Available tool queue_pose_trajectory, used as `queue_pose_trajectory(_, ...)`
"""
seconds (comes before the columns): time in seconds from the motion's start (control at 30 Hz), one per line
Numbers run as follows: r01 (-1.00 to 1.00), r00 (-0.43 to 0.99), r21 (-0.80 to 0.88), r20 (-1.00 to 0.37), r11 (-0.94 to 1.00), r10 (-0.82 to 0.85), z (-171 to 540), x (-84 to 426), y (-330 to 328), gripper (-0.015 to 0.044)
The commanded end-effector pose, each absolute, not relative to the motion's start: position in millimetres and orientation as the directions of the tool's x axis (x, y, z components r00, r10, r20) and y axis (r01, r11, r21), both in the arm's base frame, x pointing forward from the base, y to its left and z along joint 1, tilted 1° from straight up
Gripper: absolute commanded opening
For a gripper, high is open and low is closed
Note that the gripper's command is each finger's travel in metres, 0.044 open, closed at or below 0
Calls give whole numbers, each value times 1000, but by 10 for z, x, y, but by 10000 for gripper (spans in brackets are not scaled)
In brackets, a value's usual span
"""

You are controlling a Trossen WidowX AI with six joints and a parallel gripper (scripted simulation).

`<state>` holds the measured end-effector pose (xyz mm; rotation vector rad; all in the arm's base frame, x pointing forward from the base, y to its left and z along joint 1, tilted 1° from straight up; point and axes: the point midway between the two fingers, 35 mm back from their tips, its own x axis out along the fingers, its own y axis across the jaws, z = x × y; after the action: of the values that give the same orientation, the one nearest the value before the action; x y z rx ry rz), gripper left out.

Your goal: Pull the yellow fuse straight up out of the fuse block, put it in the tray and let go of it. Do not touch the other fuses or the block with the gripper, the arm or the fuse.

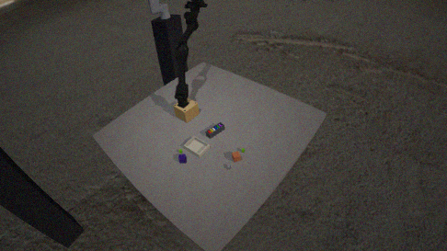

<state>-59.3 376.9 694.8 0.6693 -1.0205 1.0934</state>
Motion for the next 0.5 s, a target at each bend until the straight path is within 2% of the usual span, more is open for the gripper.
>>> queue_pose_trajectory(0.0,-937,110,-38,911,347,397,6944,-582,3778,167)
queue_pose_trajectory(0.13,-932,102,-77,882,353,461,6855,-357,3954,66)
queue_pose_trajectory(0.47,-865,216,-194,688,463,693,6146,705,4631,66)
